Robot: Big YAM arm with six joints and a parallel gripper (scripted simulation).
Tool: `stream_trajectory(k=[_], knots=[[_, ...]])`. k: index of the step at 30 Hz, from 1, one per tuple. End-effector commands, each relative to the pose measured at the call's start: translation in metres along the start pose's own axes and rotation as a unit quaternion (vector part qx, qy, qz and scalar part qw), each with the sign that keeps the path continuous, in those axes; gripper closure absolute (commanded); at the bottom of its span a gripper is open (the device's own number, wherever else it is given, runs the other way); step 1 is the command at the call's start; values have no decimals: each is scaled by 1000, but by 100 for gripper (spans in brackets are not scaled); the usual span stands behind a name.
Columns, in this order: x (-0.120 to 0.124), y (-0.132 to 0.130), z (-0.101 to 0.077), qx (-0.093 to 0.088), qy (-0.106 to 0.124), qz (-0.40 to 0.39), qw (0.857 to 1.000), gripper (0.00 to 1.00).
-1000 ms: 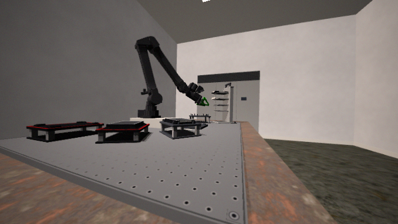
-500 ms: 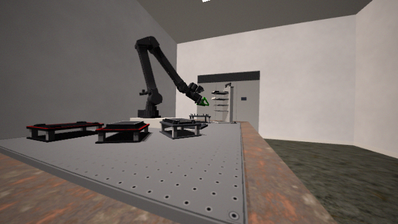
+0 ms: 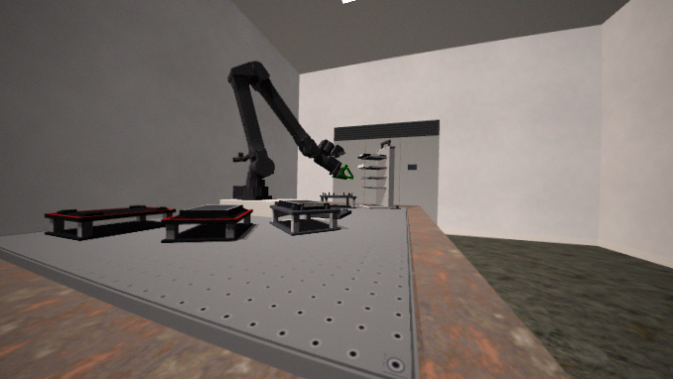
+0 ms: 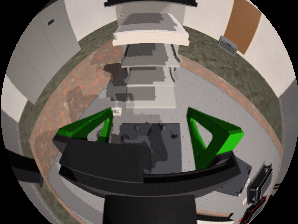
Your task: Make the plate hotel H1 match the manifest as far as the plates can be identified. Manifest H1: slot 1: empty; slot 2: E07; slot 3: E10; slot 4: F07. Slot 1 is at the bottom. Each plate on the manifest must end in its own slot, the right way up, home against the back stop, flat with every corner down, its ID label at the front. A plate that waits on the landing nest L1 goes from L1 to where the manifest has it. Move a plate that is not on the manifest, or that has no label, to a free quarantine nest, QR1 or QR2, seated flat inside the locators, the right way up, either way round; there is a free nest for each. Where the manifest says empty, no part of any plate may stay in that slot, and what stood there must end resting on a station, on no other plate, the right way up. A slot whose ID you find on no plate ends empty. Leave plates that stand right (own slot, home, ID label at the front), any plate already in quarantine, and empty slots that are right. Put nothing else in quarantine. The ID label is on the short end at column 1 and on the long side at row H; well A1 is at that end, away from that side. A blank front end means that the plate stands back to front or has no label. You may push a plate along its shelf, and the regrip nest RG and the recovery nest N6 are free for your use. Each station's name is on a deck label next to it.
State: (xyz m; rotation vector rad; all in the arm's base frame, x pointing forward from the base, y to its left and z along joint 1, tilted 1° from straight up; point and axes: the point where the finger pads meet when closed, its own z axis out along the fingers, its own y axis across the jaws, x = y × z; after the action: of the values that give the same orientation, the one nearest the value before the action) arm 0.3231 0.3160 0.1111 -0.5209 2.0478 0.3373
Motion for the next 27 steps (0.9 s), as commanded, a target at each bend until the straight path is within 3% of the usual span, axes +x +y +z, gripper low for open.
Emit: stream_trajectory(k=[1,2,4,5,10,22,24,27], knots=[[-25,4,5,-3,-24,7,1000,0],[-39,4,9,-1,-37,8,999,0],[-10,1,-1,0,-18,3,1000,0],[-15,4,-7,-5,-25,6,1000,0],[-3,4,-14,-4,-10,5,1000,0],[7,4,-27,-4,-10,5,1000,0],[3,6,-28,-7,-24,11,1000,0],[11,6,-28,-6,-20,10,1000,0]])
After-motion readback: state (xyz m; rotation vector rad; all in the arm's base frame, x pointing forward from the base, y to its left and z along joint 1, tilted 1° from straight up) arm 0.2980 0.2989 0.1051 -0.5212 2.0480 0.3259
